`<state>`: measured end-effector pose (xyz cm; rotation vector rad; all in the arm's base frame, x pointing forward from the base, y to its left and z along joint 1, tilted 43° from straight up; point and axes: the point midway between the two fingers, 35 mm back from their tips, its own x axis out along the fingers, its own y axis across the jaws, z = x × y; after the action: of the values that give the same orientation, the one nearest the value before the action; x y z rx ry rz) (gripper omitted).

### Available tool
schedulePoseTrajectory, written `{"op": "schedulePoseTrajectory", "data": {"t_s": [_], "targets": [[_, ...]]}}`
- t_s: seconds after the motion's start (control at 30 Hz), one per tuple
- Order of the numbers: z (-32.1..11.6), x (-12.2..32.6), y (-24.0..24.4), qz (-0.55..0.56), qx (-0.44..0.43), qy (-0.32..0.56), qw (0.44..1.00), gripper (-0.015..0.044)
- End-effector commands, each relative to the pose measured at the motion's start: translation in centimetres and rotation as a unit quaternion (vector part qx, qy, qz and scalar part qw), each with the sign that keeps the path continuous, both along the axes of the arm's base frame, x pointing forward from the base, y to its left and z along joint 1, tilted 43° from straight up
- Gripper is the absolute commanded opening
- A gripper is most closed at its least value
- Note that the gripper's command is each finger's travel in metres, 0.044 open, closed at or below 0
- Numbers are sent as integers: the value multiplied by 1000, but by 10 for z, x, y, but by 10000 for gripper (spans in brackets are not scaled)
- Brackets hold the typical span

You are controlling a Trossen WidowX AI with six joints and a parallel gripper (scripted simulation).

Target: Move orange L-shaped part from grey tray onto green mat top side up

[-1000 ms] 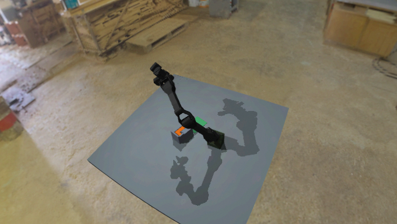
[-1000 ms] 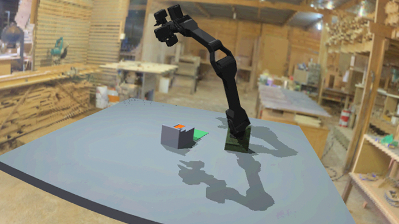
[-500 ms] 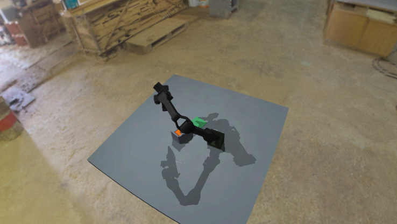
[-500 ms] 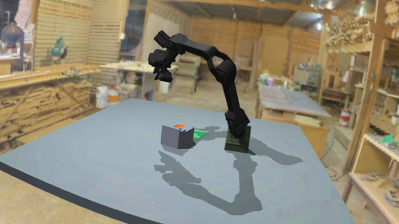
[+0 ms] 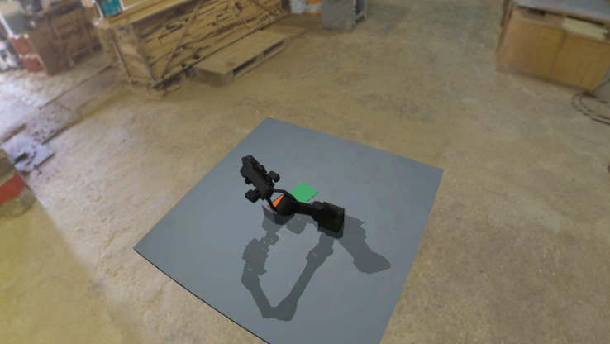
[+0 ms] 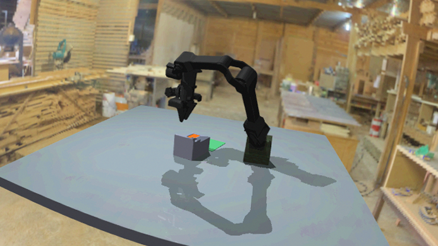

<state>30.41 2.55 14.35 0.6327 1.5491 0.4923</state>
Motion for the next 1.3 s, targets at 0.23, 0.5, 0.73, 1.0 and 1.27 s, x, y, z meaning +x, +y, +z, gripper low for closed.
{"op": "schedulePoseTrajectory", "data": {"t_s": [0.23,0.5,0.73,1.0,1.27], "targets": [[1,-13,13,-26,16,47,998,180],[-48,-17,60,-25,18,46,998,180],[-49,-17,61,-25,18,46,998,180],[-58,-17,69,-25,18,46,998,180],[-67,-18,78,-25,18,46,998,180]]}}
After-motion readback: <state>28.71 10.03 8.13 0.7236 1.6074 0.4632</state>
